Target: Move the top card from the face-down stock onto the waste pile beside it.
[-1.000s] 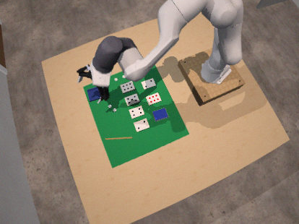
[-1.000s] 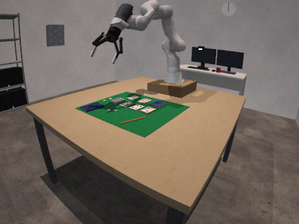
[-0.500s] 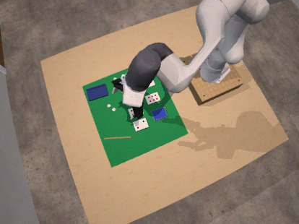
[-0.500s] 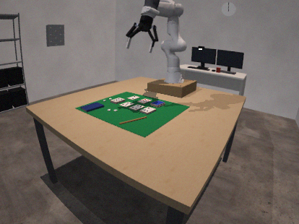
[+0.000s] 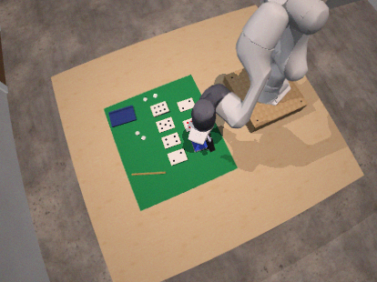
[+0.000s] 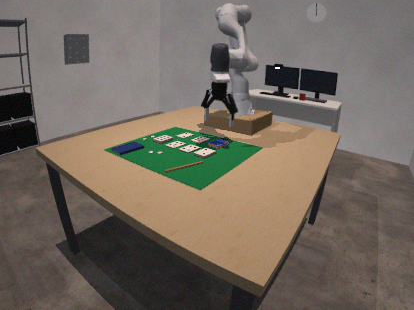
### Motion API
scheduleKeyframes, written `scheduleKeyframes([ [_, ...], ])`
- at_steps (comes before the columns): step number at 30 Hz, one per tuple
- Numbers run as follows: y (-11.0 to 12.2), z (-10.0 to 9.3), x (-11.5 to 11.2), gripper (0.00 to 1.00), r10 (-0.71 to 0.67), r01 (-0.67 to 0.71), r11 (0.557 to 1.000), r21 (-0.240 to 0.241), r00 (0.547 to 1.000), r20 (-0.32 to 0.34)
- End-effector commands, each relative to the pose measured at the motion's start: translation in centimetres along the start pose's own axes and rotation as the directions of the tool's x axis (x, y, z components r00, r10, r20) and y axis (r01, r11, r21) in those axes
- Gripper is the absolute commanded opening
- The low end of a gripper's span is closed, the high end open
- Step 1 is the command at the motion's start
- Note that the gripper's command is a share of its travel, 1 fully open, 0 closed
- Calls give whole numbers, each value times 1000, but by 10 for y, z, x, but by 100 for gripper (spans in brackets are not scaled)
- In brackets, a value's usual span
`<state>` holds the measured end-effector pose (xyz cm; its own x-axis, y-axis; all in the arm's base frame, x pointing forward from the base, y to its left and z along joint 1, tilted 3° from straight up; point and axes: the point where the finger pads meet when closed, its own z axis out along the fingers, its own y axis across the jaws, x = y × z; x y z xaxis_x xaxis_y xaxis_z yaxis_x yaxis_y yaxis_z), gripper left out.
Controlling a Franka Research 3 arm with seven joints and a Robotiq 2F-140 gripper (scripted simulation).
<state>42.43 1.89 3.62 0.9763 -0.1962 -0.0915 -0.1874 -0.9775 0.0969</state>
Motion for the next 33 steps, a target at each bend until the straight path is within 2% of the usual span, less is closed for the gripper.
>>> scheduleKeyframes([
  [1,-13,0,19,100,99,-95,994,46,991,-95],
  [6,-13,7,12,100,86,-82,996,47,992,-95],
  [33,-13,7,12,100,86,-82,996,47,992,-95],
])
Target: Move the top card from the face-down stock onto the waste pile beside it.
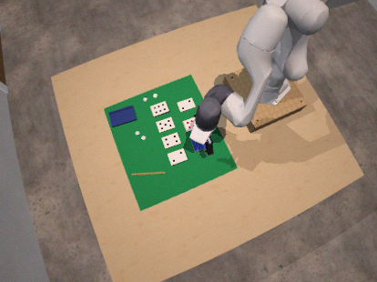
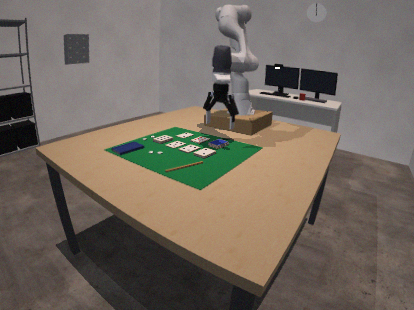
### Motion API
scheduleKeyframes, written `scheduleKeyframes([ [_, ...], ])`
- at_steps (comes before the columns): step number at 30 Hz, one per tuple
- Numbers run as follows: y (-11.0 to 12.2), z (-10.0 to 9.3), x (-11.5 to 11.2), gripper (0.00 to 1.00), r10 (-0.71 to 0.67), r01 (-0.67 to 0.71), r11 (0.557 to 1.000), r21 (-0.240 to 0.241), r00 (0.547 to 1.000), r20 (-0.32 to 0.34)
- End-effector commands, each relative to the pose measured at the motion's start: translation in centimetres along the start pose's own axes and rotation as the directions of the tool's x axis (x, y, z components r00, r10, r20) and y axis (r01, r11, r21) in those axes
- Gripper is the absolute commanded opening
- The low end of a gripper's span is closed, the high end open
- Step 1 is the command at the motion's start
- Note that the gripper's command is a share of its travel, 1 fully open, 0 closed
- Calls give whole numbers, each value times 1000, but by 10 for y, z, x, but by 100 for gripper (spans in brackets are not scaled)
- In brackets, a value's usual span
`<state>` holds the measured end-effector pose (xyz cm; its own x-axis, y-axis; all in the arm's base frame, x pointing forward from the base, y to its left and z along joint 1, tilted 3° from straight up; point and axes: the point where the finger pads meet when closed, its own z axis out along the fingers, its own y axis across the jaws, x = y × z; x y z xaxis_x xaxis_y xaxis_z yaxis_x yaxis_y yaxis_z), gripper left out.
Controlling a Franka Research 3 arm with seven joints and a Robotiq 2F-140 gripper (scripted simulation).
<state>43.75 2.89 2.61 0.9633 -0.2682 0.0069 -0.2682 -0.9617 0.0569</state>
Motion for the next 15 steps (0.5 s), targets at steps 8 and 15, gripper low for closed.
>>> scheduleKeyframes([
  [8,0,0,0,50,3,-3,1000,-1,1000,-4],
  [15,0,6,1,50,4,-4,1000,-3,1000,-5],
])
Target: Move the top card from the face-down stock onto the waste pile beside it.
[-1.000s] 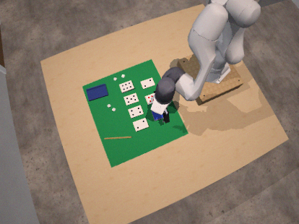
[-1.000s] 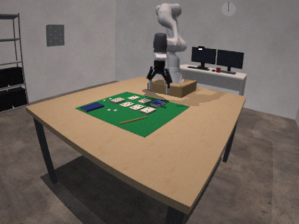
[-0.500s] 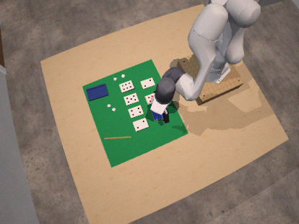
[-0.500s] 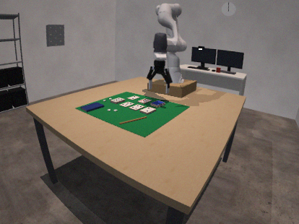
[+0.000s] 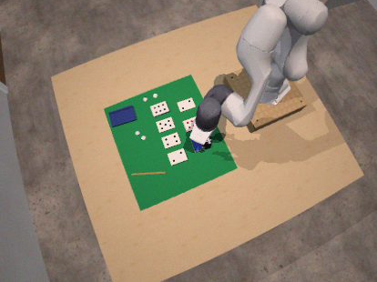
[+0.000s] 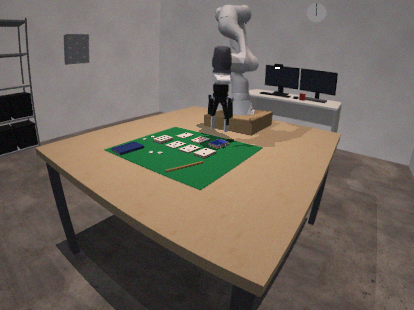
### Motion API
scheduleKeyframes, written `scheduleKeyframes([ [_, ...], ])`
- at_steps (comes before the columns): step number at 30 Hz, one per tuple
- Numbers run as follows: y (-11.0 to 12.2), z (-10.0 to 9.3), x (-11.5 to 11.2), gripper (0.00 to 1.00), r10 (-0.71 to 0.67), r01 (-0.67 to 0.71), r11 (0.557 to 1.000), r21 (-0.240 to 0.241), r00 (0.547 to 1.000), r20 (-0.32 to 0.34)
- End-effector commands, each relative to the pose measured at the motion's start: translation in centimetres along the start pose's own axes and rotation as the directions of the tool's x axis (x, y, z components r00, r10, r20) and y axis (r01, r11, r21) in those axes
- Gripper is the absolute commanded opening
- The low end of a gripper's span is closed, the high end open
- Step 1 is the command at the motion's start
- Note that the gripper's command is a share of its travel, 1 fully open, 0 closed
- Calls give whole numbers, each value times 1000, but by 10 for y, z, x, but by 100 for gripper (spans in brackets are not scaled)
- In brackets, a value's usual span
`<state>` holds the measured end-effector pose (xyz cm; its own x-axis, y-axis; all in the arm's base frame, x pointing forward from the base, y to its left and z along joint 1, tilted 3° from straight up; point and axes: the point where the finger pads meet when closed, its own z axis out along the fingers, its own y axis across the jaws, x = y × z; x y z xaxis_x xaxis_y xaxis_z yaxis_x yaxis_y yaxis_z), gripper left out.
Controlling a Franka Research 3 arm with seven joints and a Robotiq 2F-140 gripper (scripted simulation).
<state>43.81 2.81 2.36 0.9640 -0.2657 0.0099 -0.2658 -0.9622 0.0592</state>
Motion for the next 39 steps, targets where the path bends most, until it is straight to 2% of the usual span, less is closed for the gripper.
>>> scheduleKeyframes([
  [1,0,5,0,50,7,-7,1000,-1,1000,-2],
  [5,0,9,0,50,7,-7,1000,-1,1000,-2],
  [19,0,39,1,50,7,-7,1000,-1,1000,-2],
  [30,0,50,1,50,7,-7,1000,0,1000,-2],
  [39,0,52,1,50,7,-7,1000,0,1000,-2],
])
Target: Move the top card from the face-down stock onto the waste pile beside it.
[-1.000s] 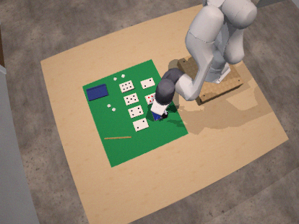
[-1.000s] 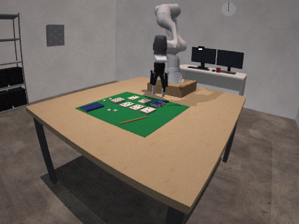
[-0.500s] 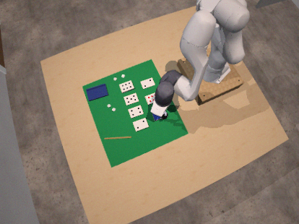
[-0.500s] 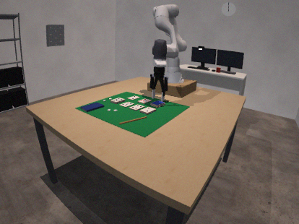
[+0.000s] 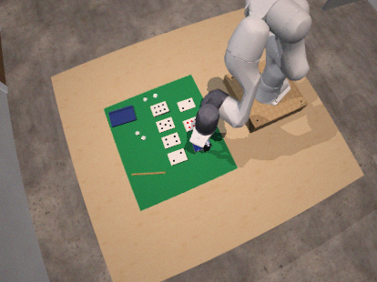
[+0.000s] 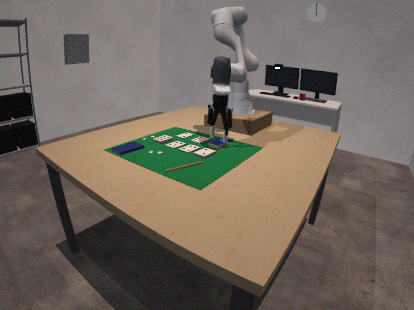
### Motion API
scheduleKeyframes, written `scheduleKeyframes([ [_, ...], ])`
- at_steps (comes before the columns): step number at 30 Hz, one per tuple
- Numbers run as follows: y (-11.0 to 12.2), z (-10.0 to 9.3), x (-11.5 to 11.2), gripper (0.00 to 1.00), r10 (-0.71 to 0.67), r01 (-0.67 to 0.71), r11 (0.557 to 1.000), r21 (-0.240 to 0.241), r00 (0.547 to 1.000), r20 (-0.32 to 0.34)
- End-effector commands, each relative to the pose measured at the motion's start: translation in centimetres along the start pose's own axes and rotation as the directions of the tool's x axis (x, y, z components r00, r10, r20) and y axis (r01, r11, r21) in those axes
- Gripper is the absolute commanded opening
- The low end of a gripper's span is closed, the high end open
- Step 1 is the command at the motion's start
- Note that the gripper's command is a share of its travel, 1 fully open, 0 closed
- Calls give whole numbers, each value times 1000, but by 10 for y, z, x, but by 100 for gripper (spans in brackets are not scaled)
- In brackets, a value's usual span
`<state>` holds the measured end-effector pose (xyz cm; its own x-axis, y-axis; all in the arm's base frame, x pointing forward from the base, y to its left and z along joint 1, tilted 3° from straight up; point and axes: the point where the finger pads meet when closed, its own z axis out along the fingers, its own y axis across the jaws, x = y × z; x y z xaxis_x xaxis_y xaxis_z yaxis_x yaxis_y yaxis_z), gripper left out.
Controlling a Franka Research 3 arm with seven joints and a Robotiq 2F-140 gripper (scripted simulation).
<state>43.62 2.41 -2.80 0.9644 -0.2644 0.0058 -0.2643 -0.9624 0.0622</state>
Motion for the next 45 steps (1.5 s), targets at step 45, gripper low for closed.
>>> scheduleKeyframes([
  [45,-1,0,2,42,8,-8,1000,3,1000,-6],
])
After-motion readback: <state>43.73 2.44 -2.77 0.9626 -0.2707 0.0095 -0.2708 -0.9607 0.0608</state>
